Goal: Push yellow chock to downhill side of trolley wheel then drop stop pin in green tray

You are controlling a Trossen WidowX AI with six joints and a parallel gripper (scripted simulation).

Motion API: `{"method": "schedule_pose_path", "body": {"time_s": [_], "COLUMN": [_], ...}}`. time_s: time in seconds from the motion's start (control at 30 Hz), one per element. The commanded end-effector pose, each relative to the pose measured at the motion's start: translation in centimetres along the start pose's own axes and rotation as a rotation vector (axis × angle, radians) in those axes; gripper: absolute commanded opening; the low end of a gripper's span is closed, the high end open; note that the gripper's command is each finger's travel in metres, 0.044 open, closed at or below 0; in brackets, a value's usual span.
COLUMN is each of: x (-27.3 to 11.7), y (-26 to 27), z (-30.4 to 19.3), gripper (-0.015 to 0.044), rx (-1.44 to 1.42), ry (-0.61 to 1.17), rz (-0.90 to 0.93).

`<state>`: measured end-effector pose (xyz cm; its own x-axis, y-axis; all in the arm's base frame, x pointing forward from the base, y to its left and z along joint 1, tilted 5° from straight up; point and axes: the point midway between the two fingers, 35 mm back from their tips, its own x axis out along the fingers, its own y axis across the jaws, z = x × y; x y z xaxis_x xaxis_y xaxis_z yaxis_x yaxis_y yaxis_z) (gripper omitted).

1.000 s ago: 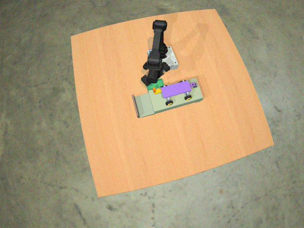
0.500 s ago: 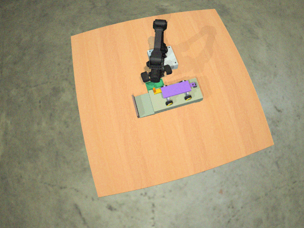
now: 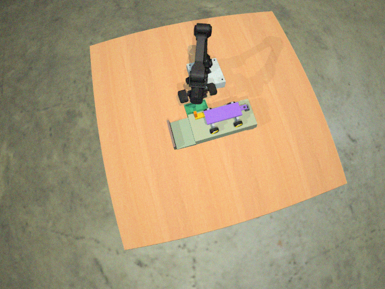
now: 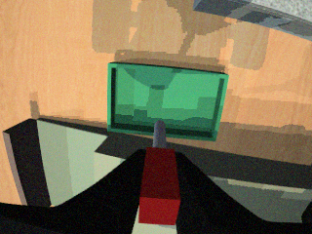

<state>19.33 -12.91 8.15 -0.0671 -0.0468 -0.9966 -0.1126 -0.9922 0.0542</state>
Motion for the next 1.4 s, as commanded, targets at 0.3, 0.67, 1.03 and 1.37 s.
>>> {"method": "schedule_pose_path", "body": {"time_s": [0.3, 0.67, 1.03, 1.37], "x": [3.6, 6.3, 6.3, 6.5], "y": [1.2, 2.5, 2.0, 1.3], "z": [0.0, 0.2, 0.1, -0.1], "gripper": [0.0, 0.0, 0.019, 0.019], "rx": [0.001, 0.001, 0.001, 0.001], "ry": [-0.002, -0.002, -0.002, -0.002], "rz": [0.15, 0.153, 0.152, 0.151]}}
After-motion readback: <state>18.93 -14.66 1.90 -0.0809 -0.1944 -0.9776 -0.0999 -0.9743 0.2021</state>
